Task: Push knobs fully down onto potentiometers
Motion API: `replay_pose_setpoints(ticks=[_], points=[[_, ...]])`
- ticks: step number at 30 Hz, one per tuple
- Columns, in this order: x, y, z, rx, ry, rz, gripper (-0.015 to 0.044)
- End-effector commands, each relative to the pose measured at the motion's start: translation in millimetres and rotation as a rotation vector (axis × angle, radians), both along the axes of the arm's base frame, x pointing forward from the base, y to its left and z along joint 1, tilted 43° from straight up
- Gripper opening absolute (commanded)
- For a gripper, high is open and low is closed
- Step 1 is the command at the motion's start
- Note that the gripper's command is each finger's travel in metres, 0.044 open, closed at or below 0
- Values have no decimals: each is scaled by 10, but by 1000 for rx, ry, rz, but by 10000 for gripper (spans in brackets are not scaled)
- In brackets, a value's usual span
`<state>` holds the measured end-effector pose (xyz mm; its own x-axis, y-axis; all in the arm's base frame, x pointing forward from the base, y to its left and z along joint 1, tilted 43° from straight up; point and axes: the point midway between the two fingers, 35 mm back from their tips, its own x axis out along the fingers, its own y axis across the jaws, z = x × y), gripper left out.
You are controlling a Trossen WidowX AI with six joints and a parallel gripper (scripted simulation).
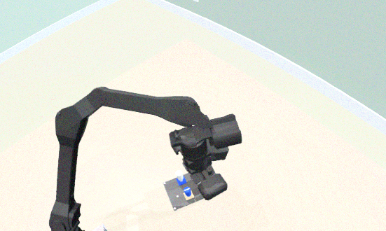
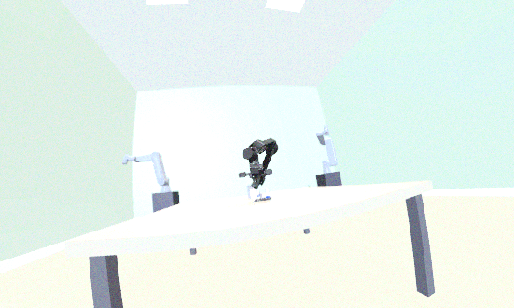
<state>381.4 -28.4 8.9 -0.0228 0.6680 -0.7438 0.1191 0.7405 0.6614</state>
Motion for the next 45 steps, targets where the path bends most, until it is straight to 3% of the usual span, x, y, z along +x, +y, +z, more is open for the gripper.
replay_pose_setpoints(ticks=[1,45], points=[[6,60,-39,2,0,4,0],[2,165,-153,2,-1,4,0]])
